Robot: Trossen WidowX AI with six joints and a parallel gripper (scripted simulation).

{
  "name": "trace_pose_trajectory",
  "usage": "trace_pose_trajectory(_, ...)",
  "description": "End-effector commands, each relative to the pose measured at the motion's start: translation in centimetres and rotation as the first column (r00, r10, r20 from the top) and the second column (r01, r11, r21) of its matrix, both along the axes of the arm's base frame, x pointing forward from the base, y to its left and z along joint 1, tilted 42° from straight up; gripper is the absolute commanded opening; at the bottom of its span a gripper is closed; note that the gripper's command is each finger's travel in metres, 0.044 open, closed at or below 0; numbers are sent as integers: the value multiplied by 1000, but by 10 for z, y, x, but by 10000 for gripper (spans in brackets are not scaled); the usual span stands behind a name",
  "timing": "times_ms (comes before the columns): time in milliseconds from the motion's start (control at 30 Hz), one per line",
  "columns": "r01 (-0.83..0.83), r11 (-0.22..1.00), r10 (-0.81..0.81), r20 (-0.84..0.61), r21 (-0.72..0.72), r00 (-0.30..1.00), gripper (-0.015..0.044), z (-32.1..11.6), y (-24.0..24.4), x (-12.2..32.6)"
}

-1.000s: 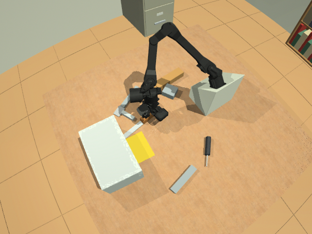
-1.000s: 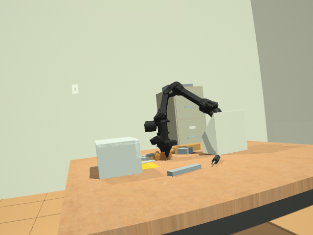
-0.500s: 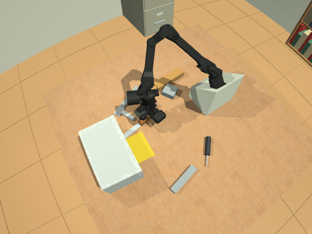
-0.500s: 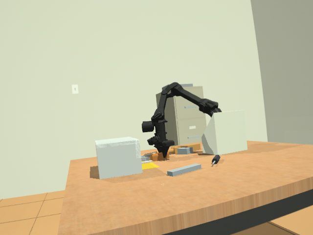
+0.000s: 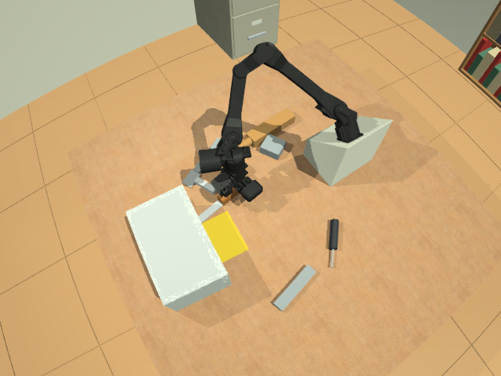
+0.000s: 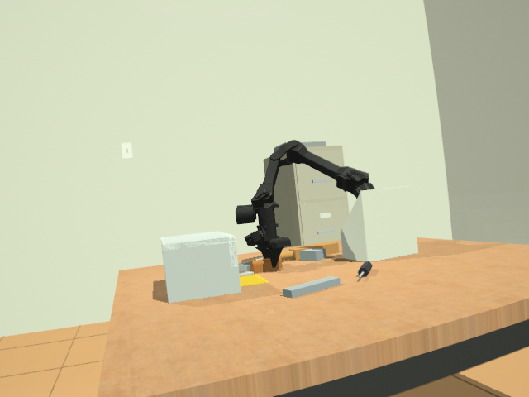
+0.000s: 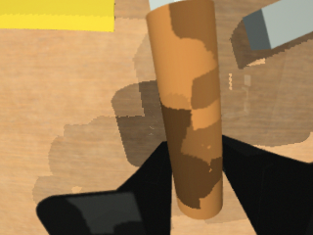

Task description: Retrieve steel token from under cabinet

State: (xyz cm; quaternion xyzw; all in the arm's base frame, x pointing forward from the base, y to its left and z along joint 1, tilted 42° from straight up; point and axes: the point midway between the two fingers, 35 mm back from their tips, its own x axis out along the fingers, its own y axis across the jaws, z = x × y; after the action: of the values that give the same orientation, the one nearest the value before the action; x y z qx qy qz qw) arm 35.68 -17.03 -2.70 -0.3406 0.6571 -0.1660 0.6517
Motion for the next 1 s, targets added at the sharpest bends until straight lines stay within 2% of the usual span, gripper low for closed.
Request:
trace_pose_trajectory(0,4,1000,-4,3,-1,1000,0,-1,1,5)
trace_pose_trajectory(967,4,1000,-4,5,0,1000,0,-3,8,34)
